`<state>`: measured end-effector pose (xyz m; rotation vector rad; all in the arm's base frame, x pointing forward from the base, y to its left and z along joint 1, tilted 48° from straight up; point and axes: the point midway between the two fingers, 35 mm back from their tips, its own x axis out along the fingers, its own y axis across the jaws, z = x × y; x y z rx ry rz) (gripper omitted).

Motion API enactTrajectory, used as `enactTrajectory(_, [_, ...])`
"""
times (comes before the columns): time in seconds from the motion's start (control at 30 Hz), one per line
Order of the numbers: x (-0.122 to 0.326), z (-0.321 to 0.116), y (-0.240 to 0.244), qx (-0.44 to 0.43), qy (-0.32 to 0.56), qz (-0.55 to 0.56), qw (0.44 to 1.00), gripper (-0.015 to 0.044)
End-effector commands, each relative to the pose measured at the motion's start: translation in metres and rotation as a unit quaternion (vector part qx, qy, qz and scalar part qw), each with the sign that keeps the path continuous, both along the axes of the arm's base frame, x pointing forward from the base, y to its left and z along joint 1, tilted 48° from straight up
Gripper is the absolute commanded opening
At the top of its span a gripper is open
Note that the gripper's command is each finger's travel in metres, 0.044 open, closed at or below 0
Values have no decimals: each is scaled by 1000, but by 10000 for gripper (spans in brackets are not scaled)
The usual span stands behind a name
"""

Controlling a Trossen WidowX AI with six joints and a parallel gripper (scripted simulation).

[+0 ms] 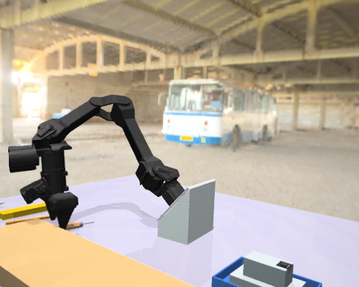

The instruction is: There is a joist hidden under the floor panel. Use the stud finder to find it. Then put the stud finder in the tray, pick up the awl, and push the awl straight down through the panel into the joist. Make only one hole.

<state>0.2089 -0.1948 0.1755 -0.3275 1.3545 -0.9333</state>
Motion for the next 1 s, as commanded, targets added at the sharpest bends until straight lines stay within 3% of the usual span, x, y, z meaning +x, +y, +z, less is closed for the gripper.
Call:
enactTrajectory(0.0, [-2, -7, -6, 3, 3, 0, 1000, 440])
enactTrajectory(0.23, [-2, -10, -9, 2, 3, 0, 1000, 440])
enactTrajectory(0.73, [-2, -10, -9, 2, 3, 0, 1000, 46])
enactTrajectory(0.97, [-2, -9, -8, 2, 3, 0, 1000, 0])
